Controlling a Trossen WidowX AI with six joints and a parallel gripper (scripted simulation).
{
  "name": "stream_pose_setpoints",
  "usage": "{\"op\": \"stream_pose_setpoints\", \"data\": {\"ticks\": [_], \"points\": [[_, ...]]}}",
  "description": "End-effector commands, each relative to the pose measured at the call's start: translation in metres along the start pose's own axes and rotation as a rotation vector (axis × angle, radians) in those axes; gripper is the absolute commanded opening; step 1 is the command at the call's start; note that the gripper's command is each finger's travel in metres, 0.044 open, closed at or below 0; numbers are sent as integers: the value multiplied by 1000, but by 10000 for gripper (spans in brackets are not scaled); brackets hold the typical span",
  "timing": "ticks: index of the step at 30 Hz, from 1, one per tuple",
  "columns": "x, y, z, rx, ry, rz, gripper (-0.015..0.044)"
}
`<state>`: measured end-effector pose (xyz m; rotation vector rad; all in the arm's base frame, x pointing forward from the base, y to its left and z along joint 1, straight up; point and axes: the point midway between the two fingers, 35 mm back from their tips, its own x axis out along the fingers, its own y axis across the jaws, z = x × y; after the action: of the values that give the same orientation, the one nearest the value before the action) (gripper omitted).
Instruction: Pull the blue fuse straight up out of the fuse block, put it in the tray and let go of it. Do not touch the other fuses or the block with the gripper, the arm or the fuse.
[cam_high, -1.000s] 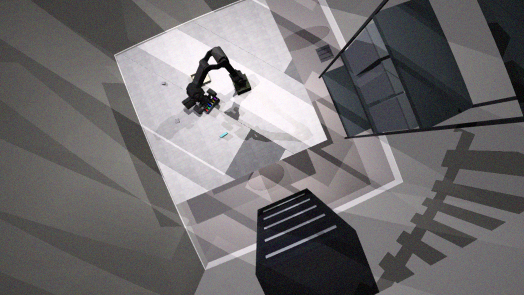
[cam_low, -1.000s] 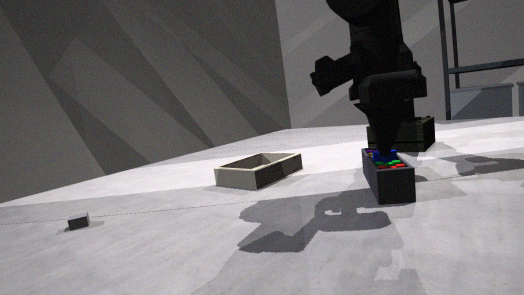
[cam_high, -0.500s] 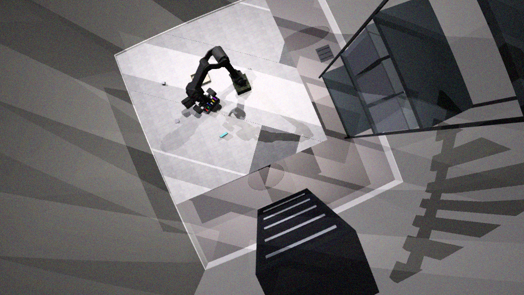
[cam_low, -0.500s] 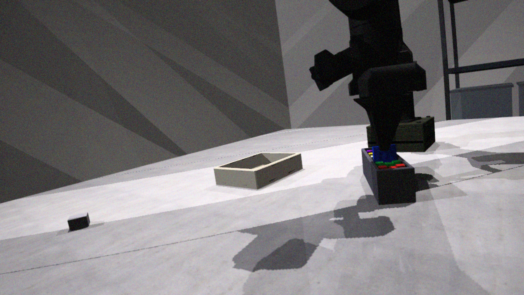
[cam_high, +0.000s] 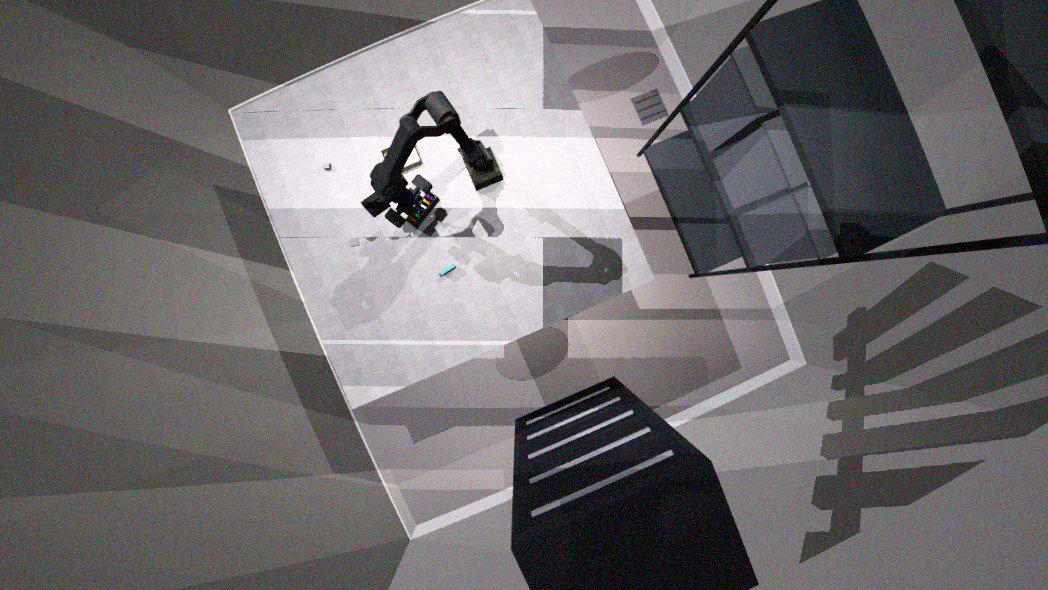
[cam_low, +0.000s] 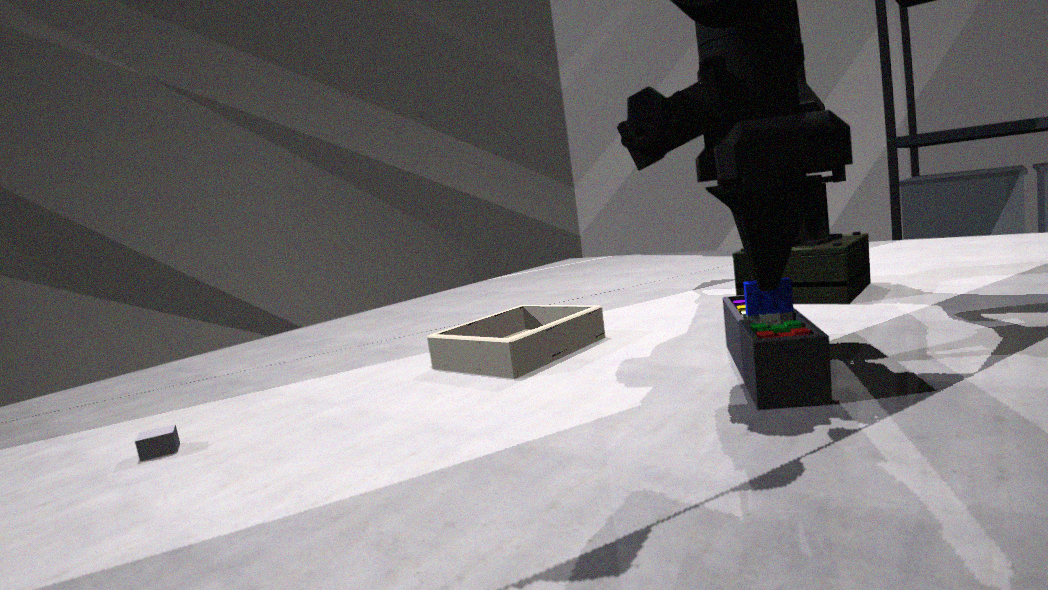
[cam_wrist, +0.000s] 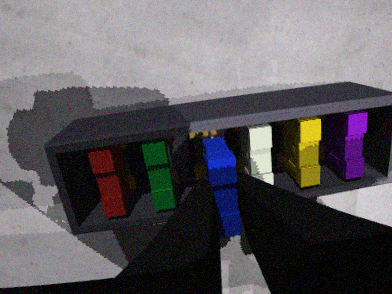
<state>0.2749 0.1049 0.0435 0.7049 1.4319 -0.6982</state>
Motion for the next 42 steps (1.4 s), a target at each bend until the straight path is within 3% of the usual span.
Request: {"op": "stream_pose_setpoints", "data": {"ticks": [1,42], "points": [[-4,2,0,-2,1,8,0],[-37,1,0,-3,3,8,0]]}}
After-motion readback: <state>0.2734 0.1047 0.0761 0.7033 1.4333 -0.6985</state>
